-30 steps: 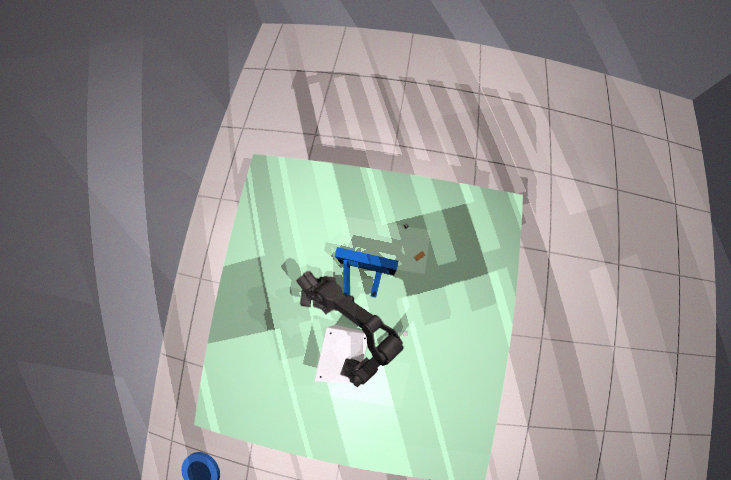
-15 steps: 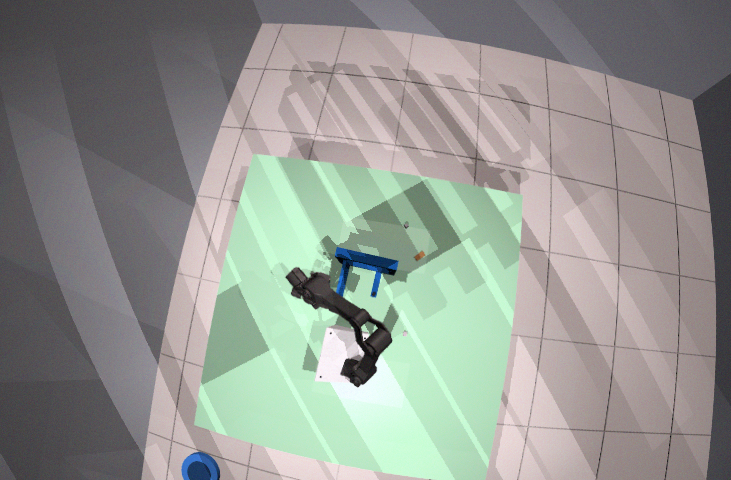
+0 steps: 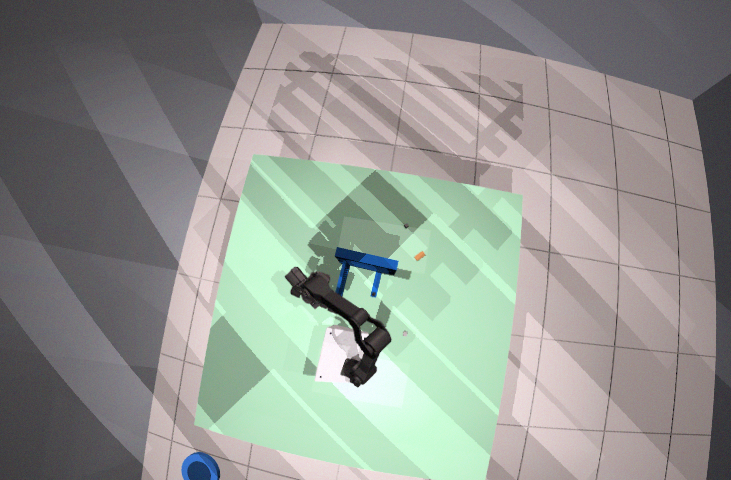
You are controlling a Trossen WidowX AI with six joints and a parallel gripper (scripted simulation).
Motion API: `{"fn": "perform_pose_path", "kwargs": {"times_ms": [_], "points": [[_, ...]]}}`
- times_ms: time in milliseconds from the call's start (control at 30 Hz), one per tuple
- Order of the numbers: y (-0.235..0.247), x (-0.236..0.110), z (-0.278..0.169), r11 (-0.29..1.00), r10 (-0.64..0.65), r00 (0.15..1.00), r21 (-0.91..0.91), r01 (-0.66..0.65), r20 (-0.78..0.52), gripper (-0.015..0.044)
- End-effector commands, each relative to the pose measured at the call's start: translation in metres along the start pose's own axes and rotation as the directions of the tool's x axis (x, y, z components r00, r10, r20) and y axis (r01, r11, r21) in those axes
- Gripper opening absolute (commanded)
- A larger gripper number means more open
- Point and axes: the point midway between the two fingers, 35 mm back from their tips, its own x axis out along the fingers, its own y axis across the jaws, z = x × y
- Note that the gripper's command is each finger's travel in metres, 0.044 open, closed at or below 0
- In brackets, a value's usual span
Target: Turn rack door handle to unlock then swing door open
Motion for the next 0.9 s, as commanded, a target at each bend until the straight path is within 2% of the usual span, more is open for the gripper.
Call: {"fn": "perform_pose_path", "kwargs": {"times_ms": [0,233,267,867], "points": [[-0.001,0.0,0.0,1.0,-0.002,1.0,0.015,0.002,-0.003,0.0102],[-0.001,0.0,0.0,1.0,-0.002,1.0,0.015,0.002,-0.003,0.0286],[-0.001,0.0,0.0,1.0,-0.002,1.0,0.015,0.002,-0.003,0.0295],[0.001,-0.026,0.001,1.0,0.0,1.0,0.014,0.0,-0.004,0.0295]]}}
